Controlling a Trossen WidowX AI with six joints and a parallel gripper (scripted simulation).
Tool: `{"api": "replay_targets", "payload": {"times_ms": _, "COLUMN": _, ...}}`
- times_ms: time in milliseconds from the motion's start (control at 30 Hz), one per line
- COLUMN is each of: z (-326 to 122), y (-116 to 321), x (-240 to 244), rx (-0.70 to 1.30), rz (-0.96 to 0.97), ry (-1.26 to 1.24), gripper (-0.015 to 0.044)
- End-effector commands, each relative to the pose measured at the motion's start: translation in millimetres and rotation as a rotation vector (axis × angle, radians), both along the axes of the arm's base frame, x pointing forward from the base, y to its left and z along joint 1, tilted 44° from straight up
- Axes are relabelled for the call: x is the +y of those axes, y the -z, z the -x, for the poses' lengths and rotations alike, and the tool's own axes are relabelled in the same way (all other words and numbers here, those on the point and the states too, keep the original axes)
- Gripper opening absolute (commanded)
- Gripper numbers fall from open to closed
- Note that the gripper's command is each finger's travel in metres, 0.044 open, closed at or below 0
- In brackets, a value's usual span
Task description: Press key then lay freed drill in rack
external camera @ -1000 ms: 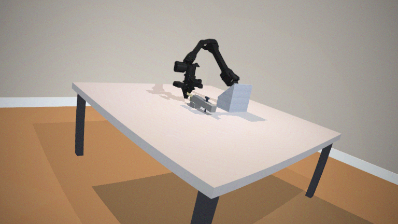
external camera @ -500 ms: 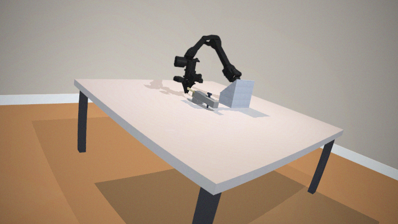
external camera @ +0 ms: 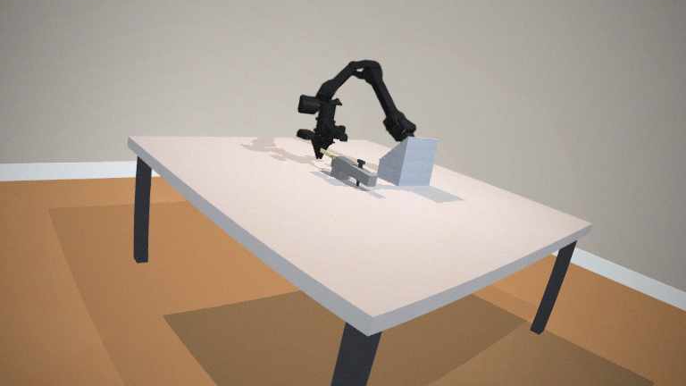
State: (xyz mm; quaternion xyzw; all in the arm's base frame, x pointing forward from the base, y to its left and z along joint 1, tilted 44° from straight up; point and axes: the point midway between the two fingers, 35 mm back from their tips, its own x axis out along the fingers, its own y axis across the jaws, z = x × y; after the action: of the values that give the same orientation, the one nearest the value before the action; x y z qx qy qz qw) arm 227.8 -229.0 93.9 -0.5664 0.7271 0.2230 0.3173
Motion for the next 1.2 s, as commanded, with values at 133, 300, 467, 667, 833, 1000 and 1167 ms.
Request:
{"api": "replay_targets", "payload": {"times_ms": 133, "z": -0.4, "y": -3.1, "x": 3.7, "rx": -0.005, "rz": -0.001, "ry": -0.006, "gripper": 0.0000}}
{"api": "replay_targets", "payload": {"times_ms": 300, "z": -0.1, "y": -4.1, "x": 5.4, "rx": -0.005, "rz": -0.001, "ry": -0.006, "gripper": 0.0000}}
{"api": "replay_targets", "payload": {"times_ms": 467, "z": 0.1, "y": -5.0, "x": 7.1, "rx": -0.005, "rz": -0.001, "ry": -0.006, "gripper": 0.0000}}
{"api": "replay_targets", "payload": {"times_ms": 667, "z": 0.3, "y": -6.0, "x": 9.3, "rx": -0.005, "rz": -0.001, "ry": -0.006, "gripper": 0.0000}}
{"api": "replay_targets", "payload": {"times_ms": 833, "z": 0.4, "y": -6.7, "x": 11.2, "rx": -0.005, "rz": -0.001, "ry": -0.006, "gripper": 0.0000}}
{"api": "replay_targets", "payload": {"times_ms": 1000, "z": 0.5, "y": -7.6, "x": 13.0, "rx": -0.005, "rz": -0.002, "ry": -0.006, "gripper": 0.0000}}
{"api": "replay_targets", "payload": {"times_ms": 1167, "z": 0.5, "y": -8.5, "x": 14.8, "rx": -0.005, "rz": -0.002, "ry": -0.006, "gripper": 0.0000}}
